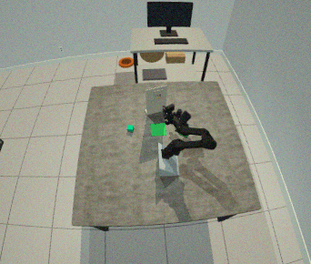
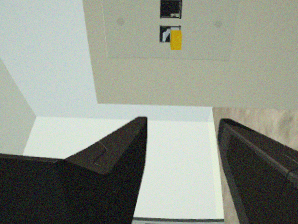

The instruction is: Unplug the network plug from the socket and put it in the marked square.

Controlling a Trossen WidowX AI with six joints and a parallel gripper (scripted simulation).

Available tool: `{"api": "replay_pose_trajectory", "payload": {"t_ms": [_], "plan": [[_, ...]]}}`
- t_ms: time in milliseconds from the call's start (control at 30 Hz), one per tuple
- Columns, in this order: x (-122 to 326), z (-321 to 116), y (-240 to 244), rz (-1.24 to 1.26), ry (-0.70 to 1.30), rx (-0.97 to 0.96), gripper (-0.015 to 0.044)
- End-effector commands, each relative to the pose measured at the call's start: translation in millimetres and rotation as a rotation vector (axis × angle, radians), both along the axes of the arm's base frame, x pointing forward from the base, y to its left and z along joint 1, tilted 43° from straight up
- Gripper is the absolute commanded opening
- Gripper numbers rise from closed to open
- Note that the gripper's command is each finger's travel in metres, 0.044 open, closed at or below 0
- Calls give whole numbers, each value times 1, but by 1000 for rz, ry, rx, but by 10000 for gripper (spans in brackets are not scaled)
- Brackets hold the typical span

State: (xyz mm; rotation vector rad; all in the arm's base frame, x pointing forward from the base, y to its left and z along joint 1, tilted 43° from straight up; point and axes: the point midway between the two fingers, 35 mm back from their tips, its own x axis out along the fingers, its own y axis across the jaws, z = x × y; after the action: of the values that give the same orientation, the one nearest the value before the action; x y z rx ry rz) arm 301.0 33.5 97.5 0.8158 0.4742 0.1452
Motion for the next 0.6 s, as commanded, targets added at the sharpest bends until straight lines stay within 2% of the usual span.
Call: {"api": "replay_pose_trajectory", "payload": {"t_ms": [0,567], "plan": [[10,0,2,2,2,7,156],[53,-11,8,2,0,8,156]]}}
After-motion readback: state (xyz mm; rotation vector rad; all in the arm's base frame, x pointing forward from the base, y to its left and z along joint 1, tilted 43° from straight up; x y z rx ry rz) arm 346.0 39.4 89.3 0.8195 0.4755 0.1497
